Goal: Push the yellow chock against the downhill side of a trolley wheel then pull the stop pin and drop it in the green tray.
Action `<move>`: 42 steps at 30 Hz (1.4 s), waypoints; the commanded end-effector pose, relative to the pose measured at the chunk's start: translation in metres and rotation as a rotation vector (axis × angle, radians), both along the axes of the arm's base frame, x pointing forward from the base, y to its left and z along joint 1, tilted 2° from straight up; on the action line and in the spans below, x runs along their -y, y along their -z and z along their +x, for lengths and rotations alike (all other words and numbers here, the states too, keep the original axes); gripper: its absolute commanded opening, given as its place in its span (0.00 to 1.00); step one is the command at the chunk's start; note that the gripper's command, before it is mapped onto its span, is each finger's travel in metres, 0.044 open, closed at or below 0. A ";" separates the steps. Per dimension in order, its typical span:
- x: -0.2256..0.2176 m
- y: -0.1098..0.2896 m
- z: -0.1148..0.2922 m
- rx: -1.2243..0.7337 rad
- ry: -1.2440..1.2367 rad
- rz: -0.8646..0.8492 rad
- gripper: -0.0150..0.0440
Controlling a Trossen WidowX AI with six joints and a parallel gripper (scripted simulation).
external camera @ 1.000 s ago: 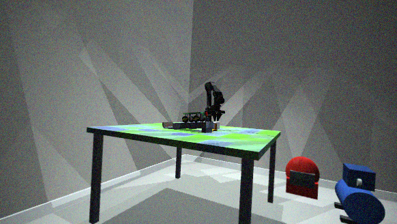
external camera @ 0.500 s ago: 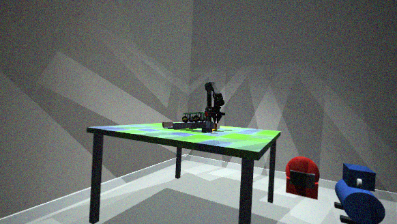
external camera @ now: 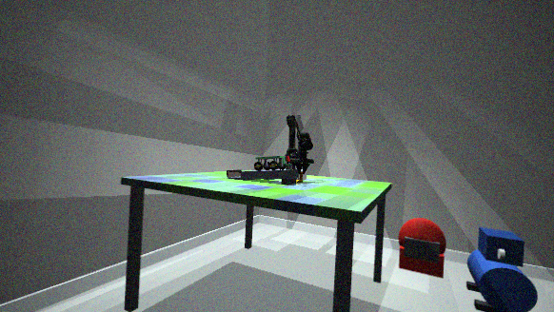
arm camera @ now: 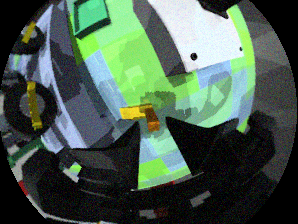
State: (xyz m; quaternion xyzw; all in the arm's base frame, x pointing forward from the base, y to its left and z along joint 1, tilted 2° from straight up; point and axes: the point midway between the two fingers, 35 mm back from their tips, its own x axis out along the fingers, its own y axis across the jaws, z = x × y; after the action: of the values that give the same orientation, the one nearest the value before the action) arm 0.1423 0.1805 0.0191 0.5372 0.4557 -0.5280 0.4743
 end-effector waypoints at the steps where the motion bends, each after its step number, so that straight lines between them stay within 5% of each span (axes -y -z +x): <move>1: 0.001 0.004 0.001 0.002 -0.002 -0.006 0.58; 17: 0.002 0.026 0.001 0.002 -0.002 -0.007 0.58; 22: 0.000 0.023 0.001 0.000 0.000 0.000 0.35; 29: 0.000 0.022 0.001 0.000 0.000 0.000 0.25; 42: 0.001 -0.025 -0.003 0.002 -0.002 -0.006 0.25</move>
State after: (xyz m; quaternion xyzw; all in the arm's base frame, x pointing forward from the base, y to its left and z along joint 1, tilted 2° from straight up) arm 0.1391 0.1786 0.0338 0.5320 0.4558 -0.5310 0.4767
